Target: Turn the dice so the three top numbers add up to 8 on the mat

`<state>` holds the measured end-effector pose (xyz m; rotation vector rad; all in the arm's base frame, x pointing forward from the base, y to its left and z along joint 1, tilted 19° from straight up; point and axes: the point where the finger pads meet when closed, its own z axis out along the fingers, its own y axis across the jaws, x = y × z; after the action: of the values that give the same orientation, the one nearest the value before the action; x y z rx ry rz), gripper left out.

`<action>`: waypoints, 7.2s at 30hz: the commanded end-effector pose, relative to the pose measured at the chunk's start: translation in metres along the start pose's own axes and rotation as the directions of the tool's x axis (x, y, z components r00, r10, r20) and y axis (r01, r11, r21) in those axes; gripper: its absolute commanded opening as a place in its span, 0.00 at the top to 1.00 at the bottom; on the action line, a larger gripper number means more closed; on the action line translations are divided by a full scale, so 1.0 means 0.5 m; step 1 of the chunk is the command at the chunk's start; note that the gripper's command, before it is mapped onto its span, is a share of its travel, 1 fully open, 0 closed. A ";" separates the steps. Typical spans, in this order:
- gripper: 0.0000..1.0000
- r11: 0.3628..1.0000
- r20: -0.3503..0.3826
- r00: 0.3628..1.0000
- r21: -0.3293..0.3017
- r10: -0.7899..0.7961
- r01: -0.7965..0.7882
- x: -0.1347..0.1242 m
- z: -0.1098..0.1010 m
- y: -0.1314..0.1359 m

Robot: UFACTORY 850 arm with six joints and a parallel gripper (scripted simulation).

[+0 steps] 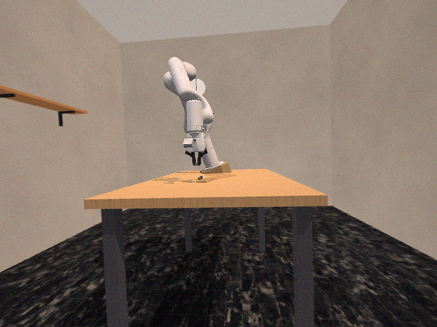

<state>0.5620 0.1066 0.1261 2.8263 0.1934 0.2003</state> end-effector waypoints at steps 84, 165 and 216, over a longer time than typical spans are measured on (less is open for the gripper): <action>0.89 1.000 -0.002 1.000 0.000 0.001 -0.001 0.007 0.152 0.000; 0.81 1.000 -0.002 1.000 0.000 0.001 -0.001 0.007 0.160 0.000; 0.69 1.000 -0.002 1.000 0.000 0.001 -0.001 0.007 -0.020 0.000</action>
<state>0.5634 0.1094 0.1341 2.8260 0.1929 0.2023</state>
